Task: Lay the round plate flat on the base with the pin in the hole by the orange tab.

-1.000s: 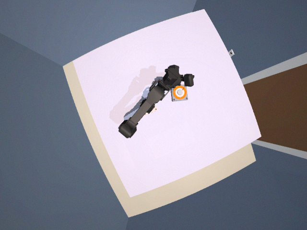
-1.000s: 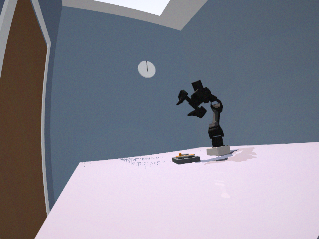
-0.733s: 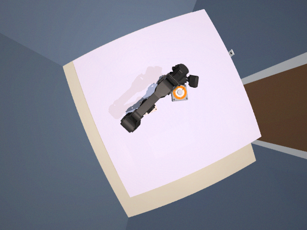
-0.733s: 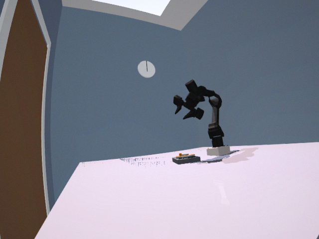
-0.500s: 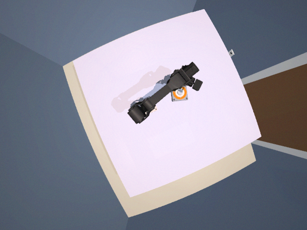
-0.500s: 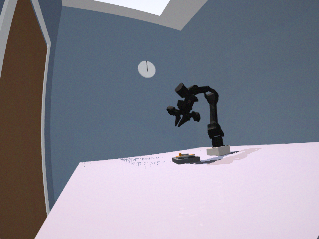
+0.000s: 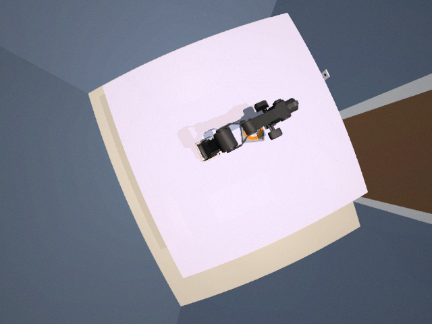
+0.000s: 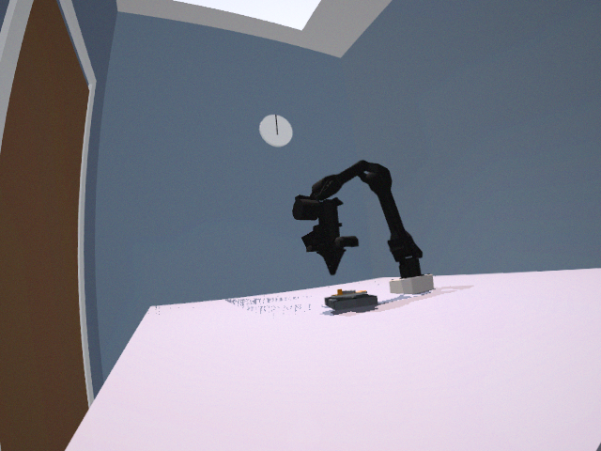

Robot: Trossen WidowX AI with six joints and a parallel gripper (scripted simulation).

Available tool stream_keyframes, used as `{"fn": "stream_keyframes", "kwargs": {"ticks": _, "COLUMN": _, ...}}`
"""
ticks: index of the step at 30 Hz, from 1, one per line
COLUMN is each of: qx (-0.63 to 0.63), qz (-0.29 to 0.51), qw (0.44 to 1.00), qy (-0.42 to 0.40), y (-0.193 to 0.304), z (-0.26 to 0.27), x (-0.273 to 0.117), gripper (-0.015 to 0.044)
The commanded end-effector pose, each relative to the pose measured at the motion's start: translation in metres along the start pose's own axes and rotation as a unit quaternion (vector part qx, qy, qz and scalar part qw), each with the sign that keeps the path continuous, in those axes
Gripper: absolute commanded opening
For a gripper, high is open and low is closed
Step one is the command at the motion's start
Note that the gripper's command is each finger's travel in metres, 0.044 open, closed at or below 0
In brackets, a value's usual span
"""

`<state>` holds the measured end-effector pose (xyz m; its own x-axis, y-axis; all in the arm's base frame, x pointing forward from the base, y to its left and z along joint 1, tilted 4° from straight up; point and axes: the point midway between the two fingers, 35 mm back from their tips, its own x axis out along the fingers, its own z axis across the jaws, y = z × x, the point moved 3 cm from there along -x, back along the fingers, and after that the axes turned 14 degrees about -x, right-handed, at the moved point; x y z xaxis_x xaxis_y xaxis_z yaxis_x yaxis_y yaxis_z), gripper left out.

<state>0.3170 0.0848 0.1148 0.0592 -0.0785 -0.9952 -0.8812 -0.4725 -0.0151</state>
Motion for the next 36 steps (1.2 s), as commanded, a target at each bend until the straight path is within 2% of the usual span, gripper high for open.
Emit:
{"fn": "stream_keyframes", "kwargs": {"ticks": 1, "qx": 0.02, "qz": 0.01, "qw": 1.0, "qy": -0.01, "y": -0.001, "z": -0.001, "x": 0.002, "gripper": 0.0}}
{"fn": "stream_keyframes", "kwargs": {"ticks": 5, "qx": 0.02, "qz": 0.01, "qw": 1.0, "qy": -0.01, "y": -0.001, "z": -0.002, "x": 0.009, "gripper": 0.0}}
{"fn": "stream_keyframes", "kwargs": {"ticks": 13, "qx": 0.02, "qz": 0.011, "qw": 1.0, "qy": -0.01, "y": 0.001, "z": -0.003, "x": 0.049, "gripper": 0.0}}
{"fn": "stream_keyframes", "kwargs": {"ticks": 36, "qx": 0.02, "qz": 0.011, "qw": 1.0, "qy": -0.011, "y": 0.003, "z": 0.028, "x": 0.05, "gripper": 0.0}}
